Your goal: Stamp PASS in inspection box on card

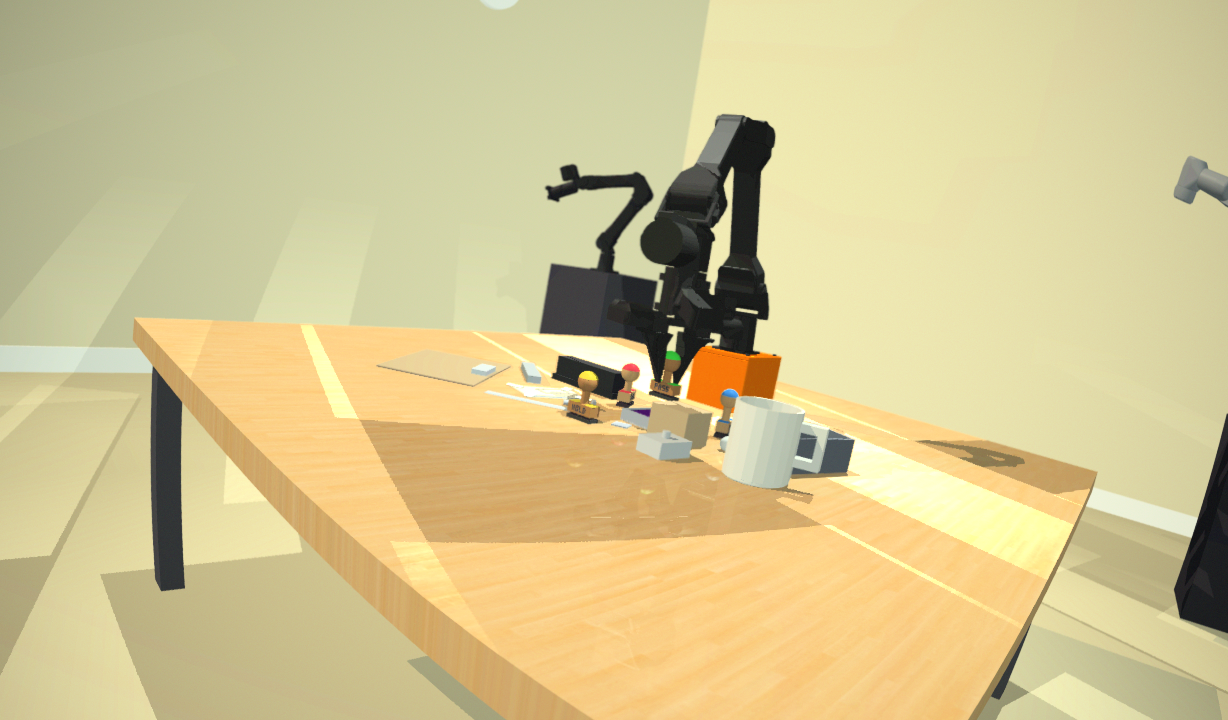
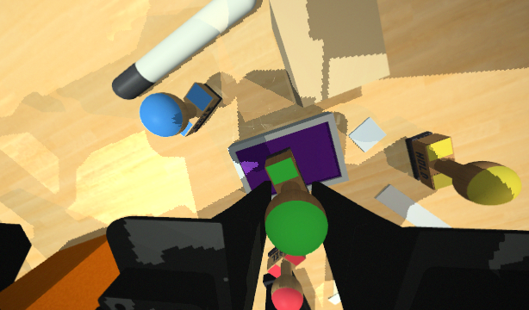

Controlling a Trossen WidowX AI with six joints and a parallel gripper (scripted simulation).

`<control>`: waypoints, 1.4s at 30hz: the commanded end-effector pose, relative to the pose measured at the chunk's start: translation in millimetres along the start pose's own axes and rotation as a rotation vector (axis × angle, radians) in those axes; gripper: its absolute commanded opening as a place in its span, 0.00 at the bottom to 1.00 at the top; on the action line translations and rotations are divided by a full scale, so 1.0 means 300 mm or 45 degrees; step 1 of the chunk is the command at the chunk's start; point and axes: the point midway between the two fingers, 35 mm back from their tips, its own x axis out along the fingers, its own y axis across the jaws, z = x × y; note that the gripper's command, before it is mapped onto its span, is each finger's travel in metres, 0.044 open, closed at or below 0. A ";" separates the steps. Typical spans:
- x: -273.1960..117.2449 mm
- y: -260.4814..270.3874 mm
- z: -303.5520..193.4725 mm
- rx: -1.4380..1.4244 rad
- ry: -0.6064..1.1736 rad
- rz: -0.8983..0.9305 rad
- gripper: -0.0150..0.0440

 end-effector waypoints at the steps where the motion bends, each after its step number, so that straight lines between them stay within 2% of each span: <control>1: -0.026 -0.004 0.002 0.004 -0.001 -0.006 0.25; 19: -0.111 -0.007 -0.004 -0.017 -0.001 -0.006 0.25; 42: -0.115 -0.167 -0.178 -0.723 0.008 -0.003 0.25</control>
